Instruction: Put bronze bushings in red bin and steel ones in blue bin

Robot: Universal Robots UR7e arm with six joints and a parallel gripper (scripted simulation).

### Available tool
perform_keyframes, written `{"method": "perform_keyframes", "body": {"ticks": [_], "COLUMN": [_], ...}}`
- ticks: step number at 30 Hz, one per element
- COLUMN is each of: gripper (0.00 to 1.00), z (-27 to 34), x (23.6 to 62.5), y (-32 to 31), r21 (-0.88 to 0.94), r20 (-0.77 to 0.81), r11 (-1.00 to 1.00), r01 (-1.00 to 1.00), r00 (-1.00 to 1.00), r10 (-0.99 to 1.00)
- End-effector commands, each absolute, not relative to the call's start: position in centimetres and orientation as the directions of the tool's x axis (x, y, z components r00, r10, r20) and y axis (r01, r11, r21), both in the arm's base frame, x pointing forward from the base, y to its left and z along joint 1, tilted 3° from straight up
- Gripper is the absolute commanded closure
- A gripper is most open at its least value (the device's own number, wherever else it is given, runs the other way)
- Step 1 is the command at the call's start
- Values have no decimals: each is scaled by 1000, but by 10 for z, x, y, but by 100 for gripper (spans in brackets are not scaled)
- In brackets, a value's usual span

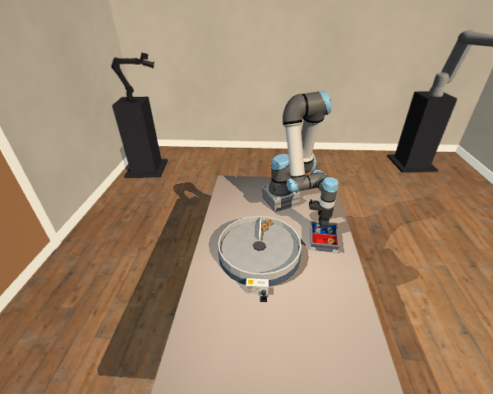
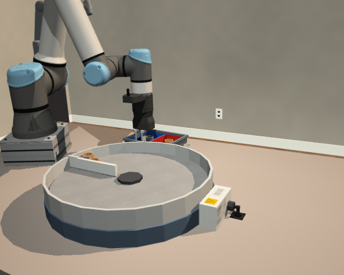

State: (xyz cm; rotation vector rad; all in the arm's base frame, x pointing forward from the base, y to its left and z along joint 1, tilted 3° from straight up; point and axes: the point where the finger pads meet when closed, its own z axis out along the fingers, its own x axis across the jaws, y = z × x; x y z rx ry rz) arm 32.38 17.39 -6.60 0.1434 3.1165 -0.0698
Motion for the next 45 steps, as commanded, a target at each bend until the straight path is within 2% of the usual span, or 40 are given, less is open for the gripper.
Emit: {"method": "perform_keyframes", "body": {"ticks": [1, 45], "gripper": [58, 58], "z": [-62, -51], "x": [324, 324], "y": [174, 175], "r21": [-43, -43], "r20": [-24, -24], "r11": [995, 995], "r01": [92, 92], "r00": [-996, -996], "r10": [91, 91]}}
